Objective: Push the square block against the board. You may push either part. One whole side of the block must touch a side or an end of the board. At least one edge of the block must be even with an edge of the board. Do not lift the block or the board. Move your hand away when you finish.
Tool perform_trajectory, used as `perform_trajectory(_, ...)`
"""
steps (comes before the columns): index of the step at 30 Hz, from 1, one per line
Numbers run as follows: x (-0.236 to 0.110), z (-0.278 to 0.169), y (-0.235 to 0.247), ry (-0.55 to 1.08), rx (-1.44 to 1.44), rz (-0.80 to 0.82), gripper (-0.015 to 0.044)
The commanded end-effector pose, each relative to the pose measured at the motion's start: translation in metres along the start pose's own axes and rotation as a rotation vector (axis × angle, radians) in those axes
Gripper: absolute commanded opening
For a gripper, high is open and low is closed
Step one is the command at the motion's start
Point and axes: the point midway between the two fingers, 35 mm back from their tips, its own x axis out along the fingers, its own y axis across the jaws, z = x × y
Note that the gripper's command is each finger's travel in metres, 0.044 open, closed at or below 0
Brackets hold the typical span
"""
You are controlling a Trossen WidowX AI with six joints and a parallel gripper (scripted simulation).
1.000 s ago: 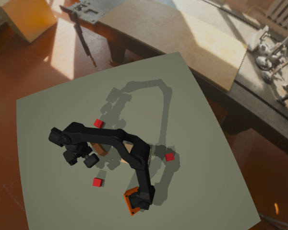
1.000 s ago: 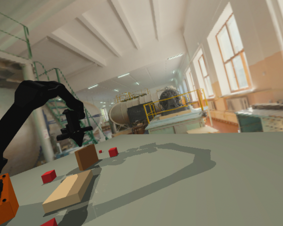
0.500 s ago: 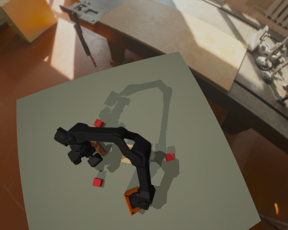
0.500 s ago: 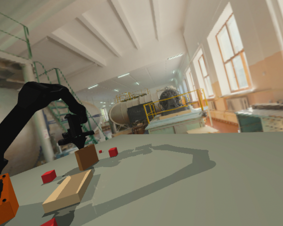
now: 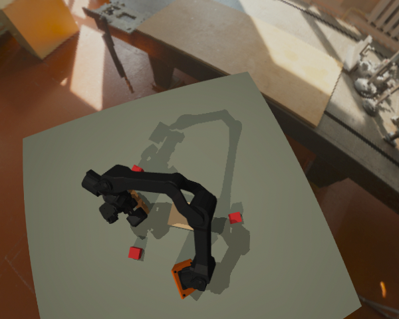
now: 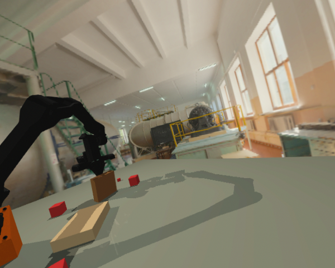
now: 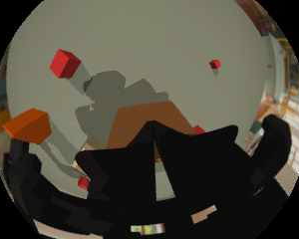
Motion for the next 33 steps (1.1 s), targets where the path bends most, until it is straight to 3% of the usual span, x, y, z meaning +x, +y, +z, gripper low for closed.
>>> perform_trajectory(1,-0.002,-0.009,0.000,0.003,-0.002,-0.004,0.0000)
perform_trajectory(15,-0.001,-0.032,0.001,0.006,-0.002,-0.003,0.0000)
perform_trajectory(33,-0.001,-0.007,0.000,0.003,-0.002,-0.004,0.0000)
